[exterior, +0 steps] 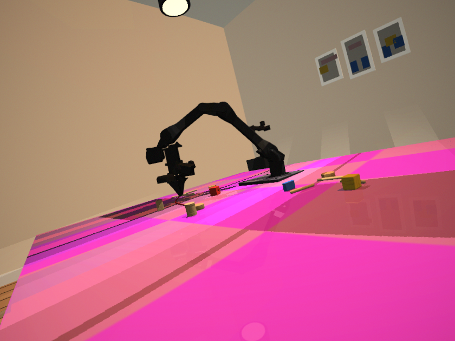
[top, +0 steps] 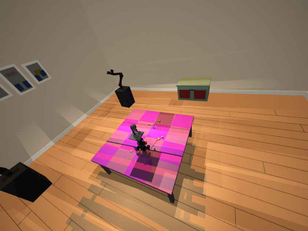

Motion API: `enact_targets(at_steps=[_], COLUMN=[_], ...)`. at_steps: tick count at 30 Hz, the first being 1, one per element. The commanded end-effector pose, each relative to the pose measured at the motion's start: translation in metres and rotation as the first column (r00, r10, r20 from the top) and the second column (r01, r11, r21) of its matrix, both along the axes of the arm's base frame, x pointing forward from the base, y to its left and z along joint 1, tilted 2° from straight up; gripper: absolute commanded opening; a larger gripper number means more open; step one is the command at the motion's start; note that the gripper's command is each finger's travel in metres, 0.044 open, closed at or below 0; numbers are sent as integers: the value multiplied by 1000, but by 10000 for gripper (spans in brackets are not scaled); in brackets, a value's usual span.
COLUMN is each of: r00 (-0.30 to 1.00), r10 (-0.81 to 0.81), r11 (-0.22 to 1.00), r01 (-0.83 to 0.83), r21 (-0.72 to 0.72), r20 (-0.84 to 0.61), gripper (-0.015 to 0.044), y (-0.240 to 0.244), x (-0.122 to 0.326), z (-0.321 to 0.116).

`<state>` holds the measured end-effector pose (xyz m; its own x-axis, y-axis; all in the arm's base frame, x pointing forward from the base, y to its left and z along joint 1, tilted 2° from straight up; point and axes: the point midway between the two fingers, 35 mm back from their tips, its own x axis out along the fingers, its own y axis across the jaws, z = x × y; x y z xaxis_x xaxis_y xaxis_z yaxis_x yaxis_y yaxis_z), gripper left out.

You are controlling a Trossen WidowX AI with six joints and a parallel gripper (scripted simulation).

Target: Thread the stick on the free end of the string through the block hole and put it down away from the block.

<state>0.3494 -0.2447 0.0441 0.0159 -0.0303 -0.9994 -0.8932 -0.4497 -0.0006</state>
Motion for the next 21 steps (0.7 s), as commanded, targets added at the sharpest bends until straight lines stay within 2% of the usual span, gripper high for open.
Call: enact_targets(at_steps=[1, 21], r00=[1000, 1000], r10=[-1, -1], r11=[1000, 1000], r01=[1, 1], r21=[5, 7], r20=[-12, -12], gripper=[0, 0], y=[6, 29], x=[-4, -14], z=[-3, -3])
